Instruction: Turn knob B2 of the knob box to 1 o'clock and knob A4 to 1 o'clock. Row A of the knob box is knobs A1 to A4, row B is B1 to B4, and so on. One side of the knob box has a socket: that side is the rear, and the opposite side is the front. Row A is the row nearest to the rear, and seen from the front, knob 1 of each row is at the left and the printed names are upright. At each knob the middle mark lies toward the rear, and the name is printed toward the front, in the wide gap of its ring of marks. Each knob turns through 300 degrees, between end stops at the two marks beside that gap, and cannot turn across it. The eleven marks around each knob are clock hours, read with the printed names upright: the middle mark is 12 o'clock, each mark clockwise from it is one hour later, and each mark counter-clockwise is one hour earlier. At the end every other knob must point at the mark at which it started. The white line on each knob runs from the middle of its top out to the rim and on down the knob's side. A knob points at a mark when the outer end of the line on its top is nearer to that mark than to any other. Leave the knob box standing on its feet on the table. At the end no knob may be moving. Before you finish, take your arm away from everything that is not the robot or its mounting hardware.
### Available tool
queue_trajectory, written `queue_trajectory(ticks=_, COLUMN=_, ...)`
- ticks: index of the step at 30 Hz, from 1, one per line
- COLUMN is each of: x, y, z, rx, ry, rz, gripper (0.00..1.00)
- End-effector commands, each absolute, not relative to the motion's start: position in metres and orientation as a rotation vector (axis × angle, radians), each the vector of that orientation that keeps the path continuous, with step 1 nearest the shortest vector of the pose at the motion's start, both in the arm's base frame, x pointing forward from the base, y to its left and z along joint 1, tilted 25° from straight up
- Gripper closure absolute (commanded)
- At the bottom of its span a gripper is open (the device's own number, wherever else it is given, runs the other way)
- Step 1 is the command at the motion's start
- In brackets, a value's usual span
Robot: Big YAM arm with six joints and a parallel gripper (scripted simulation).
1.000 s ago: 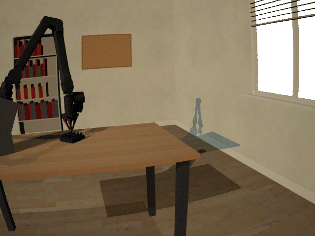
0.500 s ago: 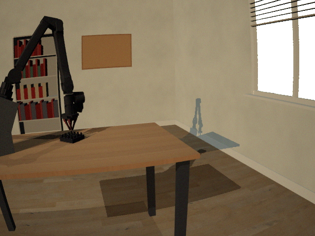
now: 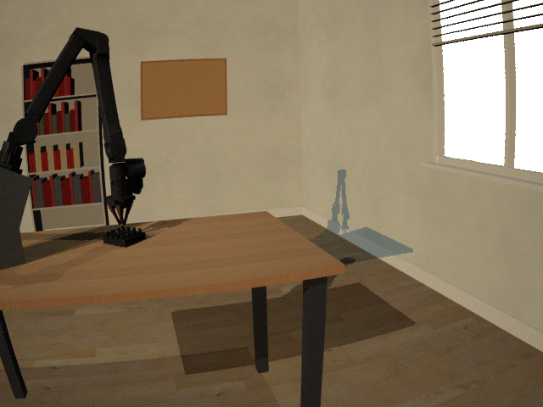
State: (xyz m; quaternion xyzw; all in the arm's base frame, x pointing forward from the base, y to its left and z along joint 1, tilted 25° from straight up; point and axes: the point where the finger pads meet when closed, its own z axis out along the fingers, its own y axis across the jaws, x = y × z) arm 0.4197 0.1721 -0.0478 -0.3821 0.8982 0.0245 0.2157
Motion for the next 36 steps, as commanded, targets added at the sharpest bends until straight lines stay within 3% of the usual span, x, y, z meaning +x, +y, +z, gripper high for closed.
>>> queue_trajectory(ticks=1, x=0.4238, y=0.1738, z=-0.044, rx=-1.044, ry=2.48, rz=0.068, gripper=0.82)
queue_trajectory(ticks=36, x=0.4228, y=0.1711, z=-0.0449, rx=-1.043, ry=2.479, rz=0.066, gripper=0.82)
